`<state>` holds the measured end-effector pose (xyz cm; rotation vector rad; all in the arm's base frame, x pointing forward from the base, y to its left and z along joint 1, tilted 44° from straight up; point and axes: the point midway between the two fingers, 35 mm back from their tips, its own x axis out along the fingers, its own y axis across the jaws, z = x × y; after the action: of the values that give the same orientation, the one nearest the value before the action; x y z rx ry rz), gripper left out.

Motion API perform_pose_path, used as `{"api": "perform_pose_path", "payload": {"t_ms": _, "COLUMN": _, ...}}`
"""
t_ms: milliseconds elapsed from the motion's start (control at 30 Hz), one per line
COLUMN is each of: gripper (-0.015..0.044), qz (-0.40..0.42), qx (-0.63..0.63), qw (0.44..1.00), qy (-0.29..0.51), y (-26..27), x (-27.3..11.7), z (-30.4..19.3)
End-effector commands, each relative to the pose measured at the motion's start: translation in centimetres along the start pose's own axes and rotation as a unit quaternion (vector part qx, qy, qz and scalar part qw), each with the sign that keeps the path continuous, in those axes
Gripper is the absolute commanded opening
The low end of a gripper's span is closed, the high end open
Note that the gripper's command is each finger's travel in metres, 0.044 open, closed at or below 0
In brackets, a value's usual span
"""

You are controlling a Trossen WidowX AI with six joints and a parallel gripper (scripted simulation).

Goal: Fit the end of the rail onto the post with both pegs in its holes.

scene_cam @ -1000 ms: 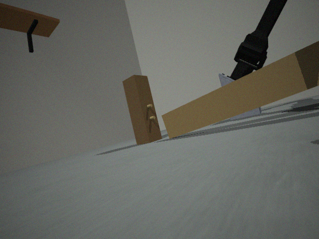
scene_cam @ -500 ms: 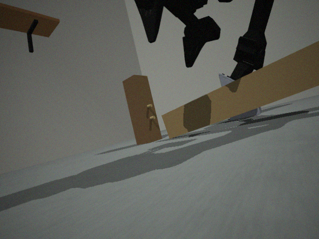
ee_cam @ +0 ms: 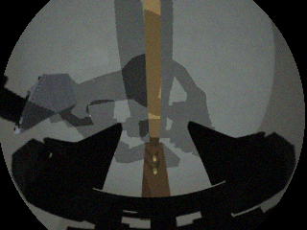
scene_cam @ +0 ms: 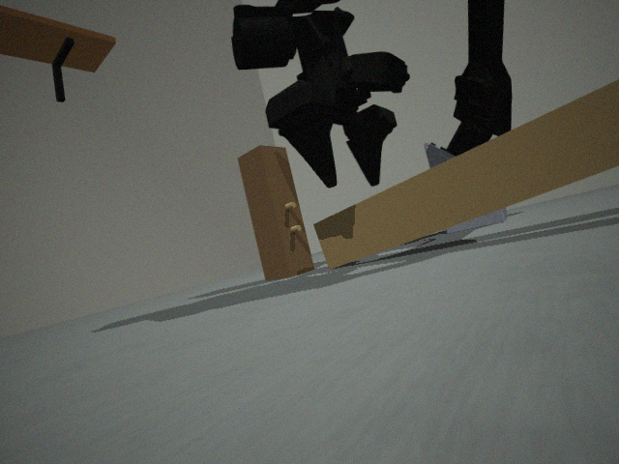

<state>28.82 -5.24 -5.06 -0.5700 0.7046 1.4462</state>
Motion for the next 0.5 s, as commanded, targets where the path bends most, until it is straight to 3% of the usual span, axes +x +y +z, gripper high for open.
{"api": "perform_pose_path", "payload": {"t_ms": 0, "gripper": 0.044, "qz": 0.001, "qx": -0.003, "qw": 1.0, "qy": -0.005, "y": 0.1, "x": 0.1, "z": 0.0}}
{"api": "perform_pose_path", "payload": {"t_ms": 467, "gripper": 0.044, "qz": 0.001, "qx": -0.001, "qw": 1.0, "qy": -0.004, "y": -0.1, "x": 2.2, "z": 0.0}}
